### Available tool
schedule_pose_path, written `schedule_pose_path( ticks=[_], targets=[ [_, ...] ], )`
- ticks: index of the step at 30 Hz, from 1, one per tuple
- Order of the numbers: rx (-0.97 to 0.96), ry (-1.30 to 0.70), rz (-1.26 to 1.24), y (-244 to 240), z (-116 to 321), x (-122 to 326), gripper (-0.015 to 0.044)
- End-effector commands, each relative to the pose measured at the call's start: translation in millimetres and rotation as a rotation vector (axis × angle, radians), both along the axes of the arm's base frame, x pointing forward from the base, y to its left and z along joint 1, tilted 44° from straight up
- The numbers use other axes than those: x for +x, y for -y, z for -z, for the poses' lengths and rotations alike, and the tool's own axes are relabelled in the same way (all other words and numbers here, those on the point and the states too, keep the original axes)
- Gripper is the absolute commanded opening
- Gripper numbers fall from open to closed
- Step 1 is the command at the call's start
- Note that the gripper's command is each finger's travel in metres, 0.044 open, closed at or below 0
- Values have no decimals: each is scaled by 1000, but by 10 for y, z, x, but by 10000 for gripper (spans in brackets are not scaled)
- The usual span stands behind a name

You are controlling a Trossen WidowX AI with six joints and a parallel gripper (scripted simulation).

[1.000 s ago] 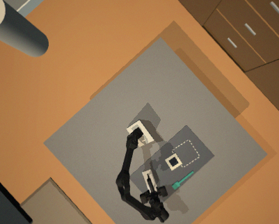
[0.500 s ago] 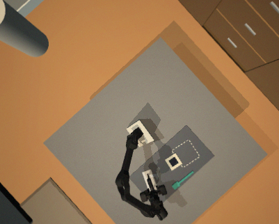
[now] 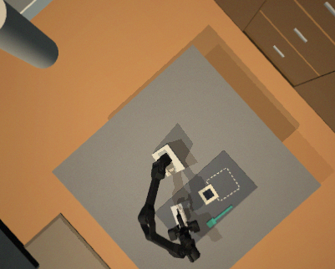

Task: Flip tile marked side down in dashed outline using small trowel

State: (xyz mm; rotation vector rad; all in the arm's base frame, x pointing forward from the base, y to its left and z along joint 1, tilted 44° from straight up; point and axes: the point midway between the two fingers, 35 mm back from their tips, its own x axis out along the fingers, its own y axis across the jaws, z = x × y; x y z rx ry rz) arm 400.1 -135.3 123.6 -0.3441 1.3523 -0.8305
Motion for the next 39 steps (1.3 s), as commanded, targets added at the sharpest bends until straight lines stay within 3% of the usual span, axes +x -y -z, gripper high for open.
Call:
schedule_pose_path(
  ticks=[1, 16, 24, 39],
  targets=[
    [-5, -4, -2, 11, 7, -6, 230],
    [-5, -4, -2, 11, 7, -6, 130],
    [-5, -18, -17, 11, 7, -6, 130],
    [-2, -325, -331, 10, 7, -6, 130]
  ],
)
